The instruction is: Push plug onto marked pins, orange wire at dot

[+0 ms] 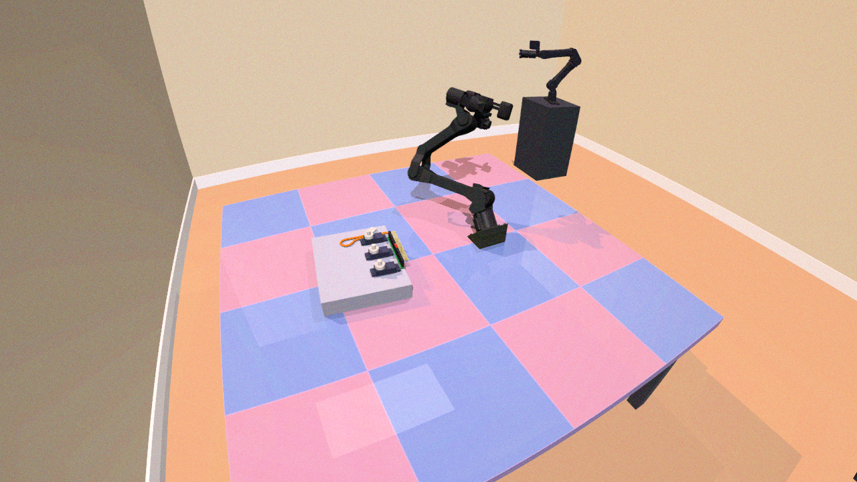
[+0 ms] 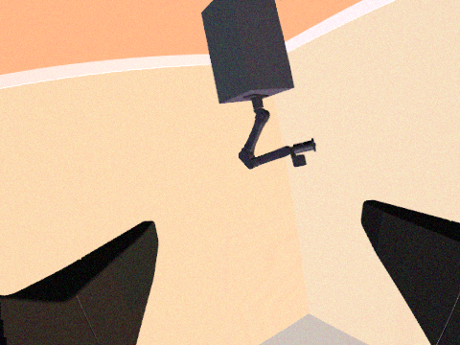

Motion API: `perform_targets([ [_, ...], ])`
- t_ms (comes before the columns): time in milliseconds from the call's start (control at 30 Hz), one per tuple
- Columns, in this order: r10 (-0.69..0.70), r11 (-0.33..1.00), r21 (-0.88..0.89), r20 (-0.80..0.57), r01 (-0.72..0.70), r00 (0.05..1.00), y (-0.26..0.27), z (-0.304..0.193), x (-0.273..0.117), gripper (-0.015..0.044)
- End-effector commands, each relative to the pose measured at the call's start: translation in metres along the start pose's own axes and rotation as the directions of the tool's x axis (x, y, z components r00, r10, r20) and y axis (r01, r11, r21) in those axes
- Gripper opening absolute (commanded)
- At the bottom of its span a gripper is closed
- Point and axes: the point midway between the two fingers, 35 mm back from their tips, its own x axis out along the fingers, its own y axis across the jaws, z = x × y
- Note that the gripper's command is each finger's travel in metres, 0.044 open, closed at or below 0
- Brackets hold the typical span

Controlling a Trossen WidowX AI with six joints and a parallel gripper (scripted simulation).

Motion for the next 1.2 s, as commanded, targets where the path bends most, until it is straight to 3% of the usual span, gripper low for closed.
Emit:
perform_targets([
  [0,0.001,1.000,0.001,-0.002,-0.001,1.000,0.000,0.000,0.000,0.0374],
  [333,0.088,0.993,0.095,-0.134,-0.076,0.987,0.019,-0.023,-0.012,0.0115],
  [800,0.179,0.971,0.208,-0.288,-0.121,0.941,0.037,-0.047,-0.031,0.0115],
  [1167,0.309,0.926,0.351,-0.498,-0.138,0.810,0.063,-0.080,-0.072,0.0115],
])
